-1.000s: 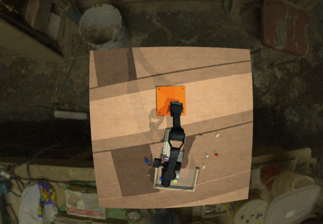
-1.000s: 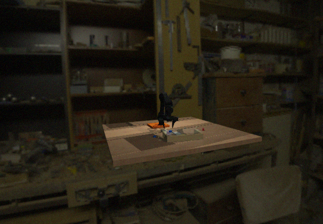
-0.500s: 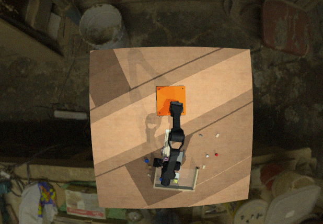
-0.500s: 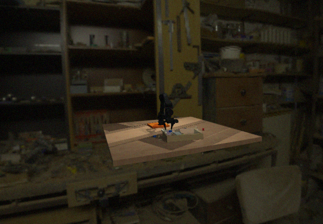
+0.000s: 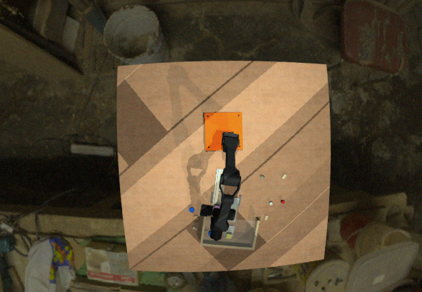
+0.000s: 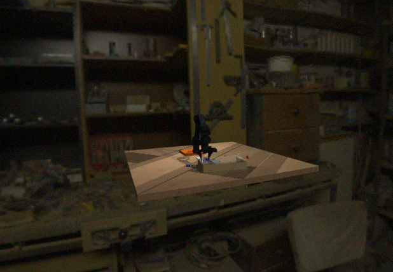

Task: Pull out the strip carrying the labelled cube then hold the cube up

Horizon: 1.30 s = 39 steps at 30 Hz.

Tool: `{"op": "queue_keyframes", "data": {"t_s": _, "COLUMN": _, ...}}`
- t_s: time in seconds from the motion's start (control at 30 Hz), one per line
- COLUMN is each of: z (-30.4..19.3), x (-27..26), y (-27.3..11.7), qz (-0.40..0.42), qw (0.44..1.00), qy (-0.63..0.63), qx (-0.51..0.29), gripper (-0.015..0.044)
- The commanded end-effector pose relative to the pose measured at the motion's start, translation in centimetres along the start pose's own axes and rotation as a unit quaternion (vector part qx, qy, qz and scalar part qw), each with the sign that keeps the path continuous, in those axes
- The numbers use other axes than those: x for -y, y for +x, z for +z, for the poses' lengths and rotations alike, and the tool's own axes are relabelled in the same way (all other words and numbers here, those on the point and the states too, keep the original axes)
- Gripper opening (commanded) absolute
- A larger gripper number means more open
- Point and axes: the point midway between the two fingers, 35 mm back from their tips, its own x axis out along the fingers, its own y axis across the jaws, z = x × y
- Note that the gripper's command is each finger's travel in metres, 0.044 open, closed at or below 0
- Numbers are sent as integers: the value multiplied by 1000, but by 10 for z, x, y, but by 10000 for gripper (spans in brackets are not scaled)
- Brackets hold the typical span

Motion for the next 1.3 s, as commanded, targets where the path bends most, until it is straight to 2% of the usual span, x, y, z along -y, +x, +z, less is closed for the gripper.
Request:
{"op": "queue_keyframes", "data": {"t_s": 0.0, "z": -2, "x": 1, "y": 9, "qz": -2, "qw": 1000, "qy": 1, "qx": -3, "gripper": 250}}
{"op": "queue_keyframes", "data": {"t_s": 0.2, "z": -2, "x": 1, "y": 10, "qz": -2, "qw": 1000, "qy": 1, "qx": -3, "gripper": 250}}
{"op": "queue_keyframes", "data": {"t_s": 0.33, "z": -1, "x": 0, "y": 7, "qz": 0, "qw": 1000, "qy": 0, "qx": -3, "gripper": 145}}
{"op": "queue_keyframes", "data": {"t_s": 0.6, "z": -1, "x": 0, "y": 7, "qz": 0, "qw": 1000, "qy": 0, "qx": -3, "gripper": 92}}
{"op": "queue_keyframes", "data": {"t_s": 0.73, "z": -3, "x": 0, "y": 5, "qz": 0, "qw": 1000, "qy": 0, "qx": -3, "gripper": 0}}
{"op": "queue_keyframes", "data": {"t_s": 1.27, "z": -60, "x": 1, "y": -34, "qz": -2, "qw": 1000, "qy": 1, "qx": -6, "gripper": 0}}
